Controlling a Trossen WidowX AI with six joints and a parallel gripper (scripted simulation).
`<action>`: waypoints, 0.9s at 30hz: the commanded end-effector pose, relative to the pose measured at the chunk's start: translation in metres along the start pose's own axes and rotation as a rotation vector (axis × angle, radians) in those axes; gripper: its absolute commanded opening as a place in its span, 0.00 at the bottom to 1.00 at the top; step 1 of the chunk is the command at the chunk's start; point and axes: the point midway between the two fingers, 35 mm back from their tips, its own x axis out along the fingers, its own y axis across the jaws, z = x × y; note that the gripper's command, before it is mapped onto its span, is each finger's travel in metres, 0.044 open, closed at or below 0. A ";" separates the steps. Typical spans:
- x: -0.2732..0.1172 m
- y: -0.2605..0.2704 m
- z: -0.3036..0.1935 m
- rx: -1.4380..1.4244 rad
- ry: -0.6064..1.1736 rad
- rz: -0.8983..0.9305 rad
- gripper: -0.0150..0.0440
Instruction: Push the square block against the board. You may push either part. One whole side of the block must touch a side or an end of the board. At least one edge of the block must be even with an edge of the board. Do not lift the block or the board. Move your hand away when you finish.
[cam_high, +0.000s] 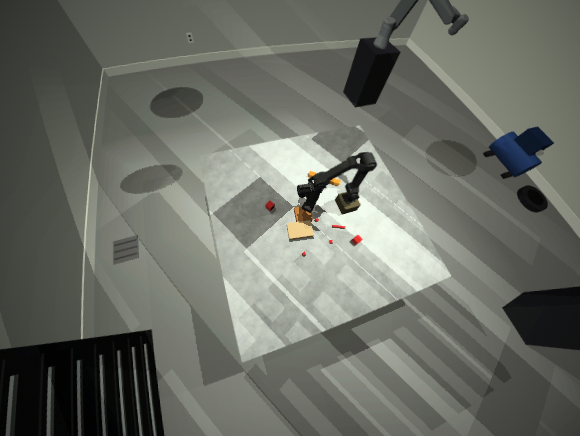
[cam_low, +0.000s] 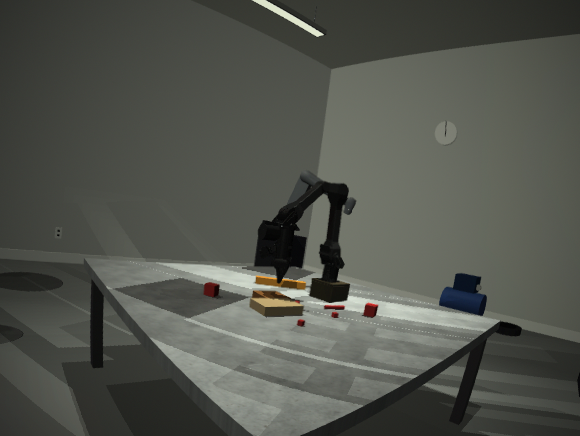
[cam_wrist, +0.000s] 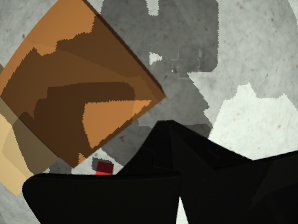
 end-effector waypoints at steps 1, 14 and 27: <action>0.001 0.003 -0.009 -0.117 0.003 0.002 0.25; 0.002 0.015 -0.040 -0.568 0.005 0.005 0.25; 0.057 0.016 -0.047 -0.655 0.006 0.005 0.25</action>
